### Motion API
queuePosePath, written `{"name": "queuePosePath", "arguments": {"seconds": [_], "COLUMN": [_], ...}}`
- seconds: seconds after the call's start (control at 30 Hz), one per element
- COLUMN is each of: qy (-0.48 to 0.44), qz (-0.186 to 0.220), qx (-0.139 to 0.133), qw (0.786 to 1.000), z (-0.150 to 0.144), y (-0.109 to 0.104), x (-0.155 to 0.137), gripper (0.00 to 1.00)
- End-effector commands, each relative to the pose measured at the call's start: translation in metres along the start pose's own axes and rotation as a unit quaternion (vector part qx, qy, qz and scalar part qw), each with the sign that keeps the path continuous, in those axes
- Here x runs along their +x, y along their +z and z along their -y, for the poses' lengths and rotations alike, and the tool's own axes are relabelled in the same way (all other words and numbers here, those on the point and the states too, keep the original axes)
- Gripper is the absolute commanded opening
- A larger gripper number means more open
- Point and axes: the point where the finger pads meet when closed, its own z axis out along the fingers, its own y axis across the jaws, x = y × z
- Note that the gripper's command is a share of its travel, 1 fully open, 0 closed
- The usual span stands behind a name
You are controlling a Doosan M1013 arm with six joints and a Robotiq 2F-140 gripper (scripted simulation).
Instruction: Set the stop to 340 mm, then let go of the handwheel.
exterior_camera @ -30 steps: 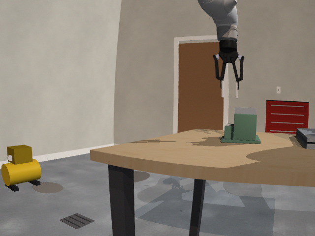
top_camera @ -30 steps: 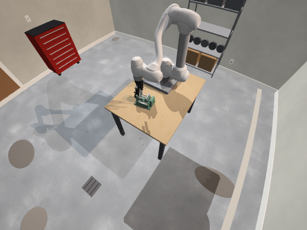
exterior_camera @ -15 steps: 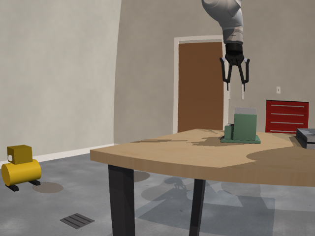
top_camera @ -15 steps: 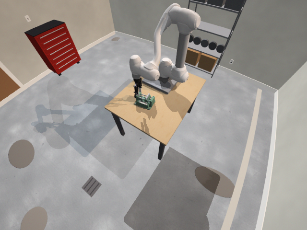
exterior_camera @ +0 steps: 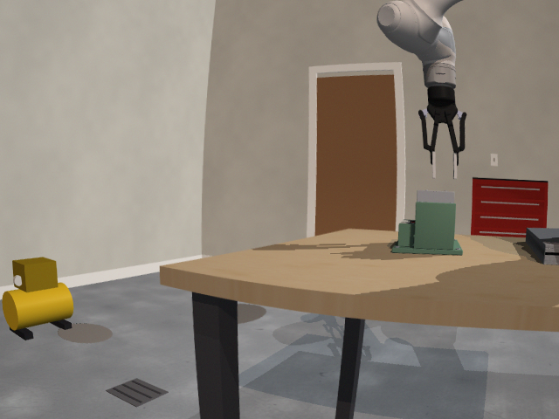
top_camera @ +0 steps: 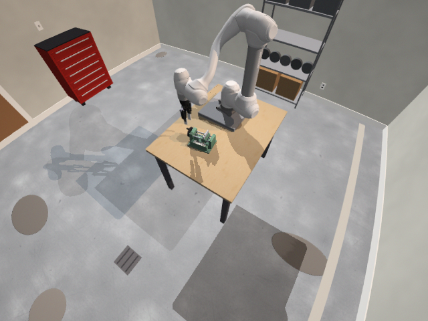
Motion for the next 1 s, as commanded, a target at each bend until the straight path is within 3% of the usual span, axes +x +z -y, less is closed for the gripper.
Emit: {"name": "queuePosePath", "arguments": {"seconds": [0.0, 0.23, 0.43, 0.97], "qy": [0.007, 0.007, 0.007, 0.007], "qz": [-0.001, -0.001, -0.001, -0.001], "qx": [0.004, 0.004, 0.004, 0.004], "qw": [1.0, 1.0, 1.0, 1.0], "z": [-0.004, -0.004, -0.004, -0.003], "y": [0.0, 0.003, 0.035, 0.04], "x": [0.006, 0.006, 0.006, 0.006], "gripper": [0.33, 0.33, 0.33, 0.33]}}
